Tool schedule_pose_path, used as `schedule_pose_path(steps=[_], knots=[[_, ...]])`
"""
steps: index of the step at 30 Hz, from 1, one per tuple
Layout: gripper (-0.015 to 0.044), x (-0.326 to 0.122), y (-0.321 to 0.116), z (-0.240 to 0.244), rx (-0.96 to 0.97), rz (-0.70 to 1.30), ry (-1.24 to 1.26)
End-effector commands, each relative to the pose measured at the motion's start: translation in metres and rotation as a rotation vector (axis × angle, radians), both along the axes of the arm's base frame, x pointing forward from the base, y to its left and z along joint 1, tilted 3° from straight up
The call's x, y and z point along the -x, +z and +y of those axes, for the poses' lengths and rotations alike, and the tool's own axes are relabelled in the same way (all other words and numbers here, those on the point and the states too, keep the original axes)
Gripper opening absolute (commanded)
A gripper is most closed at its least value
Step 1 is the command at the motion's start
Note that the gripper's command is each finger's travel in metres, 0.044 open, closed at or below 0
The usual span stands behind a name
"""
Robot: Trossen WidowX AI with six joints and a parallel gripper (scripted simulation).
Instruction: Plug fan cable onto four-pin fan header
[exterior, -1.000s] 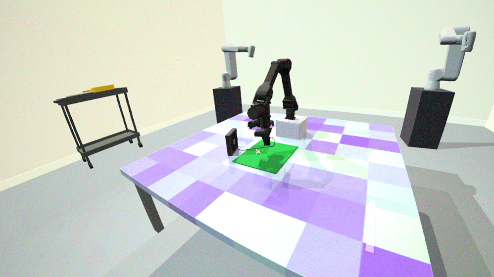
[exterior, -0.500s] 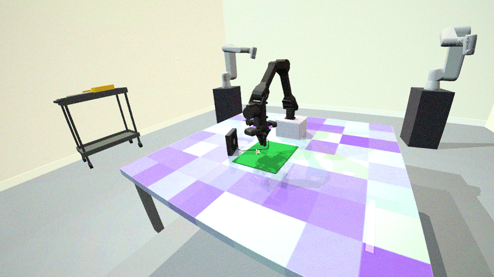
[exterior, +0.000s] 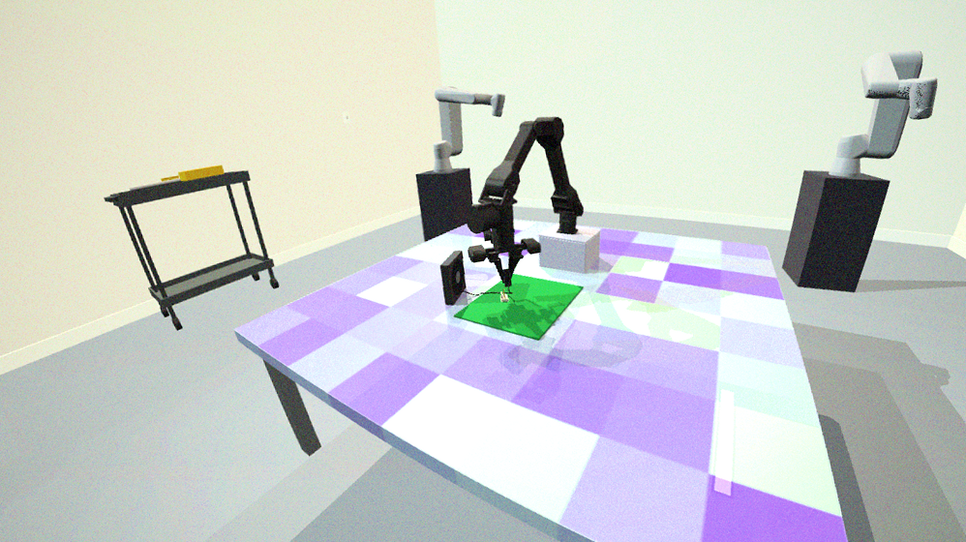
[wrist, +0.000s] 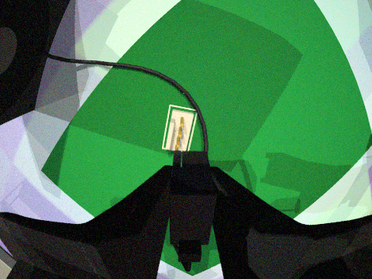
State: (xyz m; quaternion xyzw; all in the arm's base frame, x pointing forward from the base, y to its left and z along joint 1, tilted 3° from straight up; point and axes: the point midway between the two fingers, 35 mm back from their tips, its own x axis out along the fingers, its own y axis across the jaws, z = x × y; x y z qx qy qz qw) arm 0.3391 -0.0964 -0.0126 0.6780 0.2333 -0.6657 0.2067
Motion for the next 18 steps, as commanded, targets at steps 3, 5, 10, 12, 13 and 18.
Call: schedule_pose_path(steps=[3, 5, 10, 12, 13, 18], knots=[[0.0000, -0.0015, -0.0005, -0.0073, 0.003, 0.005, -0.165], [0.0000, -0.0015, -0.0005, -0.0073, 0.003, 0.005, -0.165], [0.0000, -0.0015, -0.0005, -0.0073, 0.003, 0.005, -0.165], [0.0000, 0.0024, 0.0009, -0.0103, 0.003, 0.005, -0.176], [0.0000, 0.0031, 0.0011, -0.0109, 0.004, 0.005, -0.178], [0.0000, 0.0031, 0.0011, -0.0109, 0.004, 0.005, -0.178]])
